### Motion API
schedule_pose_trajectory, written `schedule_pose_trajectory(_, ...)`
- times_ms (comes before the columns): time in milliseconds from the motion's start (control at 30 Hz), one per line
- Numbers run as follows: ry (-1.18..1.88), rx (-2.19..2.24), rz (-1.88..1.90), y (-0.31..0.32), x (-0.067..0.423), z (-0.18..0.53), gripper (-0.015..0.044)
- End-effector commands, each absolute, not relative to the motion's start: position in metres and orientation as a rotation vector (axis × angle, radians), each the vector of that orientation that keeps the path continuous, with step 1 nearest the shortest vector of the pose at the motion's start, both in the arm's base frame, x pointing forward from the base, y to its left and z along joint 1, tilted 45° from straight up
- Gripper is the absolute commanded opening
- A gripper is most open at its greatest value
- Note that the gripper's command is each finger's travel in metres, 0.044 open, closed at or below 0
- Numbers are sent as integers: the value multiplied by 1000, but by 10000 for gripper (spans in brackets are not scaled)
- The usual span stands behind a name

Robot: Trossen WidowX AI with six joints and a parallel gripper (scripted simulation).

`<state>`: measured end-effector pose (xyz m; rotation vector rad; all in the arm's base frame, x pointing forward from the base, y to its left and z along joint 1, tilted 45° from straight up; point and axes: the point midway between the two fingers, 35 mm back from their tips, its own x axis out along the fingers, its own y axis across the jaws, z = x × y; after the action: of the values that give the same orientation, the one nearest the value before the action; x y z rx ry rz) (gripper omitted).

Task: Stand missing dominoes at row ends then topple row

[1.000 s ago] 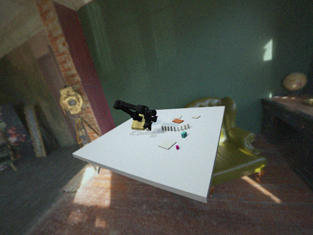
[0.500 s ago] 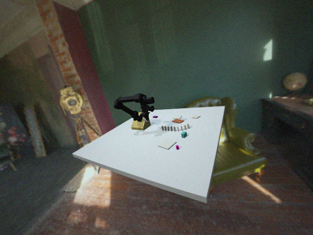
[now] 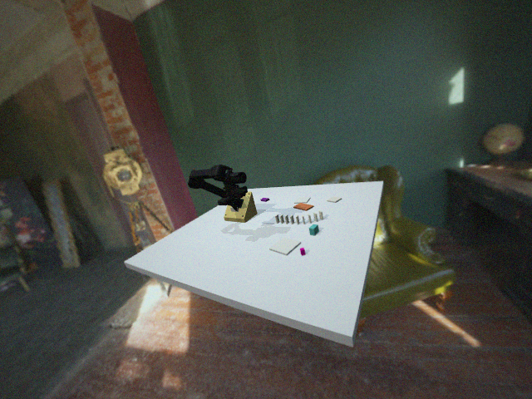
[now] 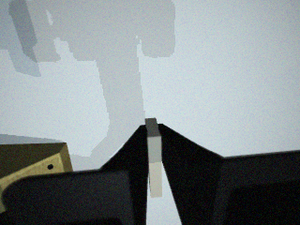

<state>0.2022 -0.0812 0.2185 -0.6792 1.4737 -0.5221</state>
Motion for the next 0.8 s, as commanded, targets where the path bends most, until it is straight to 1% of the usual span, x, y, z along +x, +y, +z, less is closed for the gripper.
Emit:
schedule_pose_trajectory(0, 1490, -616, -490, -84, 196, 210, 20)
schedule_pose_trajectory(367, 1507, -405, -334, -85, 189, 179, 20)
schedule_pose_trajectory(767, 1421, -223, -168, -84, 191, 156, 20)
